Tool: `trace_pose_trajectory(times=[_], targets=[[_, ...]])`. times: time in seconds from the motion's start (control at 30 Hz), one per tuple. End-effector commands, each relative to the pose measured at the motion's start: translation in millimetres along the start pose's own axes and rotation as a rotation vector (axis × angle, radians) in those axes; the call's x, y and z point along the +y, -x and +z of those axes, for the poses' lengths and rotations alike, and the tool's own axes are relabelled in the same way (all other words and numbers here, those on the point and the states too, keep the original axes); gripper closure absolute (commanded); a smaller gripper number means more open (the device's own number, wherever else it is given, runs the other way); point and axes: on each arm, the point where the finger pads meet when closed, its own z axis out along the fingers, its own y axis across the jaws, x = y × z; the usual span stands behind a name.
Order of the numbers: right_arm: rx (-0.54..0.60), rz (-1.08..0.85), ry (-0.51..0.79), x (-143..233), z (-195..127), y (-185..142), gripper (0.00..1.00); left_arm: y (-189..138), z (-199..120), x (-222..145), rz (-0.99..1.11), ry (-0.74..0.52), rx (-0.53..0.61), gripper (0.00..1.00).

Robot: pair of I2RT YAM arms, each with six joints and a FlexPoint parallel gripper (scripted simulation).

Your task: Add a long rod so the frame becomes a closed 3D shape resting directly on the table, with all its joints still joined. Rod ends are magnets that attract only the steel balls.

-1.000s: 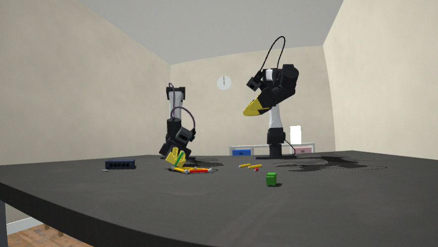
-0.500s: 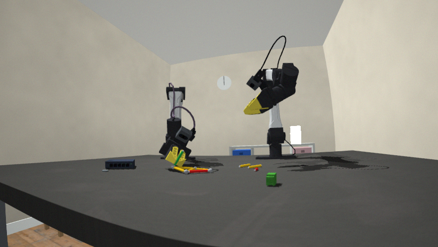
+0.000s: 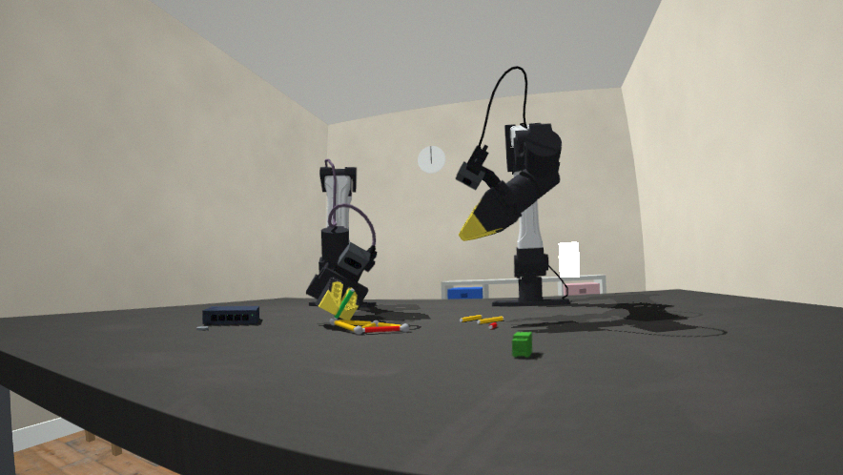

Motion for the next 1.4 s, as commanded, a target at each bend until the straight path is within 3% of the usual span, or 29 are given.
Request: trace_pose_trajectory(times=[0.0,0.57,1.37], targets=[[-0.037,-0.008,-0.02,-7,0,9,1.0,-9,31,21,0.076,-0.047,0.106,0.63],[-0.037,-0.008,-0.02,-7,0,9,1.0,-47,140,41,0.198,-0.205,0.26,0.63],[-0.037,-0.008,-0.02,-7,0,9,1.0,-58,177,36,0.182,-0.218,0.263,0.63]])
